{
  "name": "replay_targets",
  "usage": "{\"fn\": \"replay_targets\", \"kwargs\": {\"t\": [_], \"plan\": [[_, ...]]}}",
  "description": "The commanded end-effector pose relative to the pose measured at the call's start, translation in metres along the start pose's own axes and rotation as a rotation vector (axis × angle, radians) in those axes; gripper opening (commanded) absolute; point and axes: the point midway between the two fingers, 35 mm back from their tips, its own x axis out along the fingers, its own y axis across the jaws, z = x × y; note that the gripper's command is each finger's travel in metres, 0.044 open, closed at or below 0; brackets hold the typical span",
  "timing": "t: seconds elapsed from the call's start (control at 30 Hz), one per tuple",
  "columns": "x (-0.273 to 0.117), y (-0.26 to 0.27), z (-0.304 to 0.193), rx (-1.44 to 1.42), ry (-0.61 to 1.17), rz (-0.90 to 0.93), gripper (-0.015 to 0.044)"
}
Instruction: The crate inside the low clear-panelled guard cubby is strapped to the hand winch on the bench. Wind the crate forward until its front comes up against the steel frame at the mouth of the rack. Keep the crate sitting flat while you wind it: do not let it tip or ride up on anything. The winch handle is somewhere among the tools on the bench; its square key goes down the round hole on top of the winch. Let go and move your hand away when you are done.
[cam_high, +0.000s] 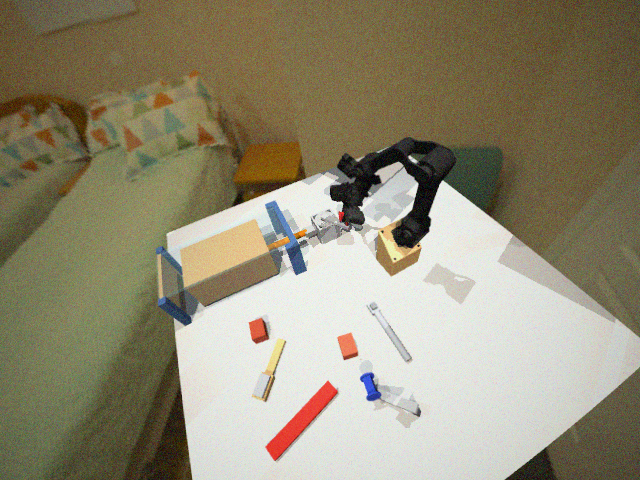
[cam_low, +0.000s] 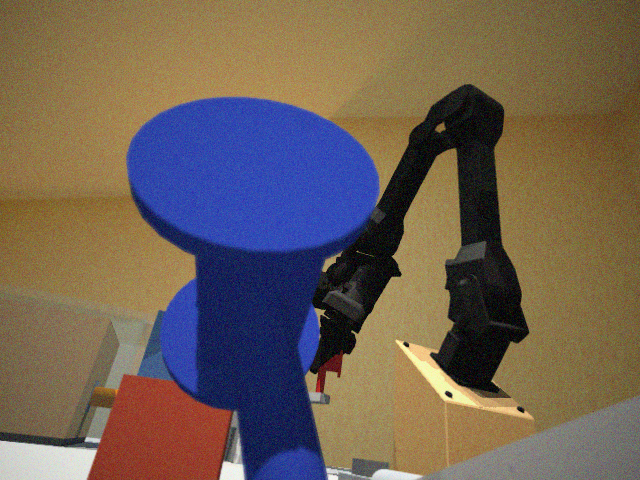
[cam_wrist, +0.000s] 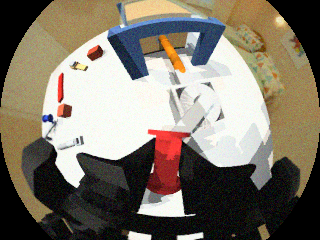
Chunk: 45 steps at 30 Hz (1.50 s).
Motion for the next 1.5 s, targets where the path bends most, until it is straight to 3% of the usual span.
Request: {"fn": "replay_targets", "kwargs": {"t": [0.0,1.47], "plan": [[-0.002,-0.013,-0.008,0.008,0.023,-0.03,0.0],[-0.008,-0.058,-0.018,0.008,0.023,-0.034,0.0]]}}
